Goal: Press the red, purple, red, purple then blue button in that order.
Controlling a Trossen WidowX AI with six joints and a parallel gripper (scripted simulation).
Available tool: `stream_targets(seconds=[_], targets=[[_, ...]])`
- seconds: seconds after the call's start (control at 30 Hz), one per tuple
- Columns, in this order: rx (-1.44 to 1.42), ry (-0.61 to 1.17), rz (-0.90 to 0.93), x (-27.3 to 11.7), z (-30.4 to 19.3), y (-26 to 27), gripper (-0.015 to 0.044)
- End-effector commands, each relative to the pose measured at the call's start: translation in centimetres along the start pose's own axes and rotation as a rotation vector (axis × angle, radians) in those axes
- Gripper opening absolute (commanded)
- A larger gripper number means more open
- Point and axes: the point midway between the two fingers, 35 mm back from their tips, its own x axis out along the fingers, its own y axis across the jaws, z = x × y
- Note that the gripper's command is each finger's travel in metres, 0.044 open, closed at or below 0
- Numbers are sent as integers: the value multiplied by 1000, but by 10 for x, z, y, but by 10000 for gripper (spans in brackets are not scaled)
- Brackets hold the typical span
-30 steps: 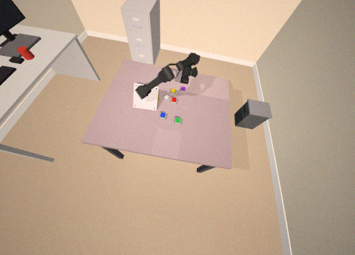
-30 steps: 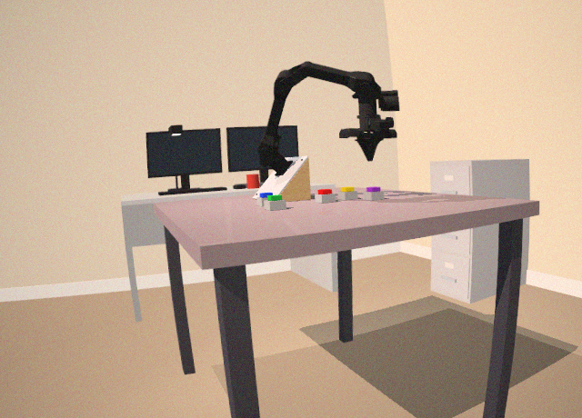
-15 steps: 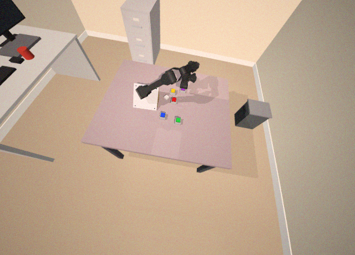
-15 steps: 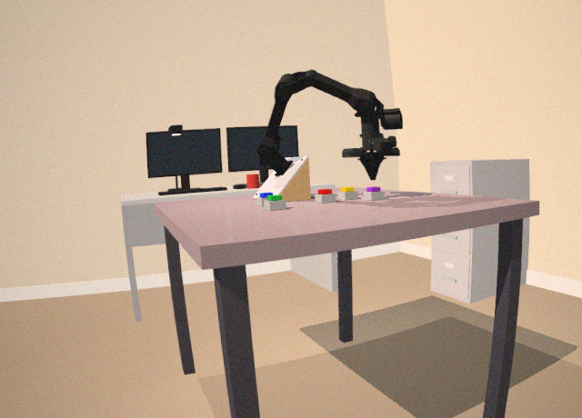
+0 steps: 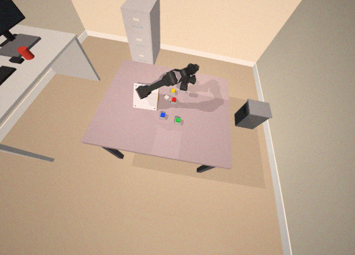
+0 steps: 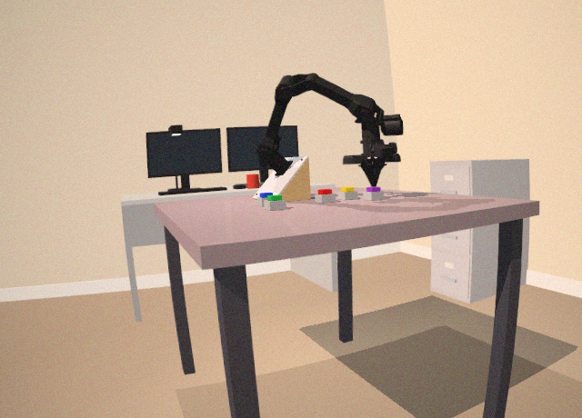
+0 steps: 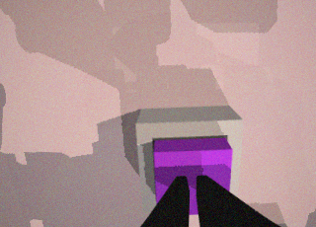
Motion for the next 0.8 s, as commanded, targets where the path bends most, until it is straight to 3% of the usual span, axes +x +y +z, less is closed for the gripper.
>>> stream_targets(seconds=[0.0,0.77], targets=[[-6,0,-5,7,-1,-1,20],[-1,-1,0,5,-1,0,20]])
